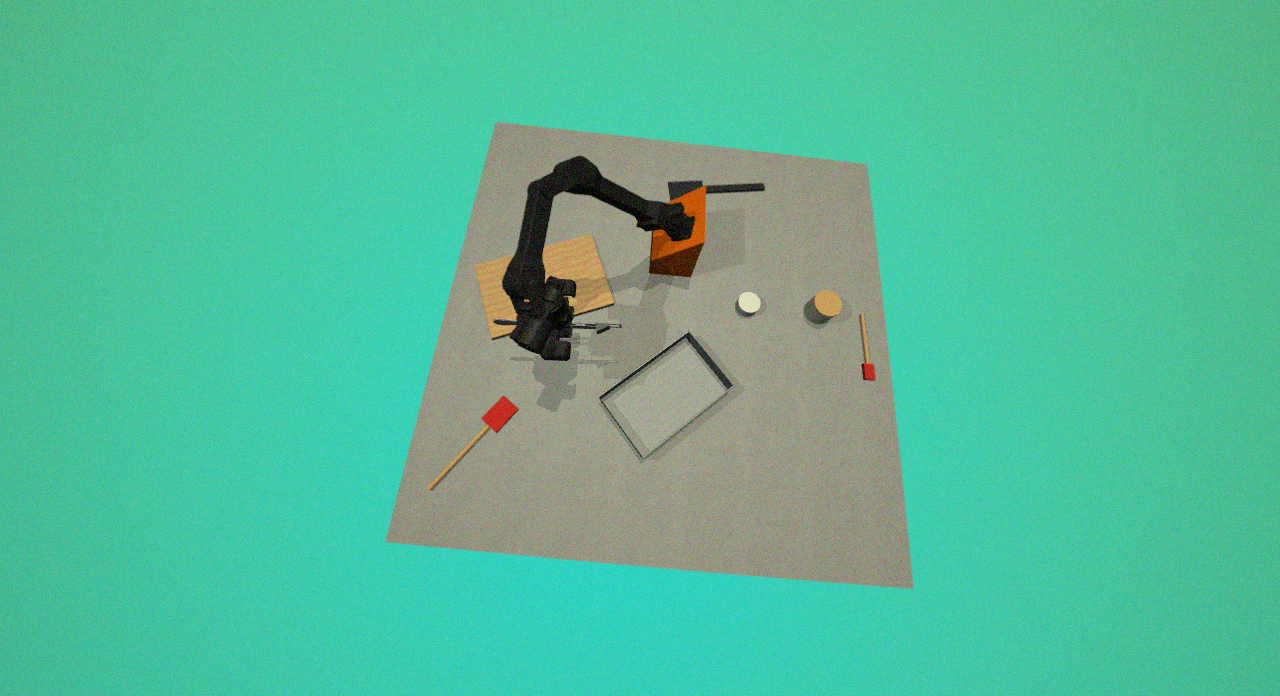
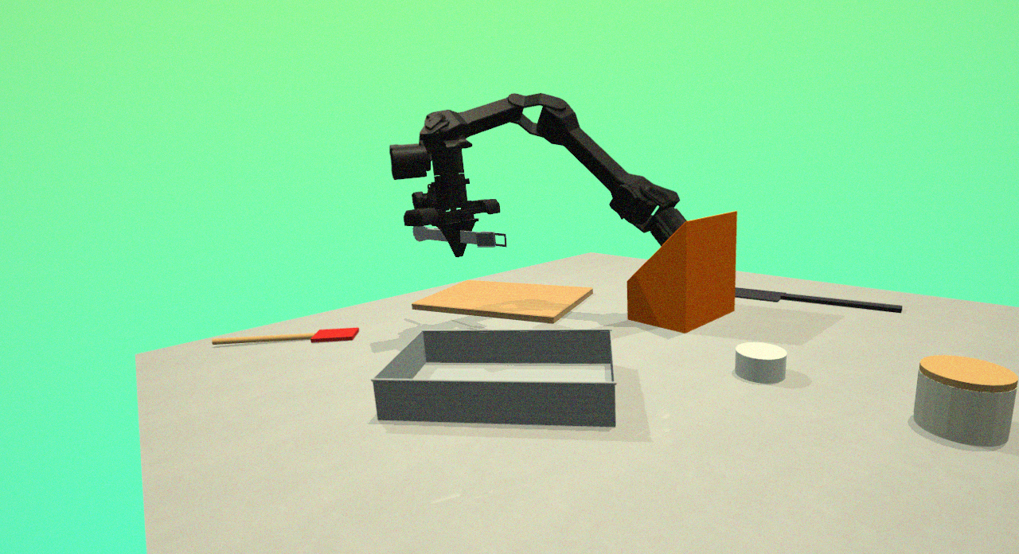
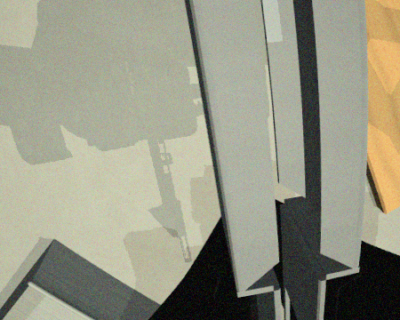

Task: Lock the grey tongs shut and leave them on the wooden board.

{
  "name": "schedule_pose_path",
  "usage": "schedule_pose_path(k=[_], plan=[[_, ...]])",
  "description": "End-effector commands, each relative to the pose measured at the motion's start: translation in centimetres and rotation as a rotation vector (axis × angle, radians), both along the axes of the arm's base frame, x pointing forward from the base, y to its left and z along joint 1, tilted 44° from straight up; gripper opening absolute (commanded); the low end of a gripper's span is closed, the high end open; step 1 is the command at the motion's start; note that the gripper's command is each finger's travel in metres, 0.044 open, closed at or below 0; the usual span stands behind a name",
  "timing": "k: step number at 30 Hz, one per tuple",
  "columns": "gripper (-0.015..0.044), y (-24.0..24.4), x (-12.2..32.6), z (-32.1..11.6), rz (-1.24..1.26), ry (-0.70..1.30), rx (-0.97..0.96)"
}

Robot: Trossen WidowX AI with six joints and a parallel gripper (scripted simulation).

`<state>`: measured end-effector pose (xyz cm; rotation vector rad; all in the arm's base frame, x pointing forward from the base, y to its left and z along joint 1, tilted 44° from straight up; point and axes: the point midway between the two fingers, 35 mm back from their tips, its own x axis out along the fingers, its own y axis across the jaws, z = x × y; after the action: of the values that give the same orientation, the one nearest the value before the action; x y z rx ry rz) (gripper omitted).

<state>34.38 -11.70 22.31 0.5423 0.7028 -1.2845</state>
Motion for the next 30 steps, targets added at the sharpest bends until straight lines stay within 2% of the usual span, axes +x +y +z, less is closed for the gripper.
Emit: schedule_pose_path(k=[1,16,30], plan=[[-0.0150,-1.4,-1.3,1.2,0.039,0.026,0.001],[-0.0150,-6.6,-7.7,4.5,0.220,0.182,-0.021],[-0.0150,-9.4,-14.3,7.1,0.394,0.337,-0.089]])
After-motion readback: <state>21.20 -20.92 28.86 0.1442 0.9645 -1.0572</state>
